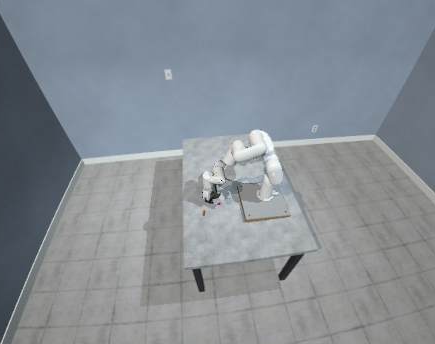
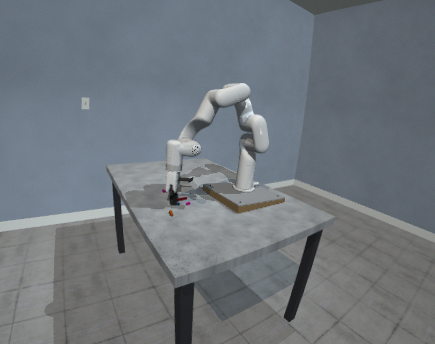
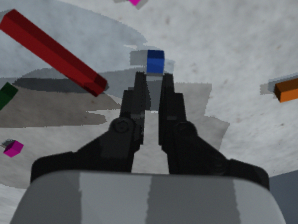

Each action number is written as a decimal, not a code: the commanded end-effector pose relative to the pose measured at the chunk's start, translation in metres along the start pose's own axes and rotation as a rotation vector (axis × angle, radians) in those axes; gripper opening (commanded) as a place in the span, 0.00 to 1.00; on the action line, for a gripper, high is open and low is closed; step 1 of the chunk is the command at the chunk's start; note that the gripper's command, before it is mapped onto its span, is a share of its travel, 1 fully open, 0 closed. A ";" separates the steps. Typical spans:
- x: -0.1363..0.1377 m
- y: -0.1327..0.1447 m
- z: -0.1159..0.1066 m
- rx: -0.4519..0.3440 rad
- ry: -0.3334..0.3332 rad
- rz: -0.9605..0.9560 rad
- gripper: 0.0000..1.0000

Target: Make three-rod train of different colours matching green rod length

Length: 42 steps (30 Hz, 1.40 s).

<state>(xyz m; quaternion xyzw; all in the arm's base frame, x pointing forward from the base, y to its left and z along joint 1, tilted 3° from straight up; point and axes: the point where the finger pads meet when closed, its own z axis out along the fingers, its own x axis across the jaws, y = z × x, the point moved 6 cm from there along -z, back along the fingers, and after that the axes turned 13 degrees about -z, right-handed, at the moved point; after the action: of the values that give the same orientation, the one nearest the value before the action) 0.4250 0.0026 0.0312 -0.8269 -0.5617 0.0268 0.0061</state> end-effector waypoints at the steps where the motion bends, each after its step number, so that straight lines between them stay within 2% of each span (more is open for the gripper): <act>1: 0.000 0.001 -0.001 -0.004 0.001 0.000 0.04; 29: 0.000 0.001 -0.001 -0.004 0.001 0.000 0.04; 30: 0.000 0.001 -0.001 -0.004 0.001 0.000 0.08; 34: 0.000 0.001 -0.001 -0.004 0.001 0.000 0.08; 35: 0.000 0.001 -0.001 -0.004 0.001 0.000 0.12; 37: 0.000 0.001 -0.001 -0.004 0.001 0.000 0.12; 38: 0.000 0.001 -0.001 -0.004 0.001 0.000 0.16; 40: 0.000 0.001 -0.001 -0.004 0.001 0.000 0.16; 41: 0.000 0.001 -0.001 -0.004 0.001 0.000 0.20; 42: 0.000 0.001 -0.001 -0.004 0.001 0.000 0.20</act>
<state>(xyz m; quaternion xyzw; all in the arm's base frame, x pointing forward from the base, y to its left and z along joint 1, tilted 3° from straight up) 0.4249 0.0026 0.0311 -0.8269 -0.5617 0.0269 0.0061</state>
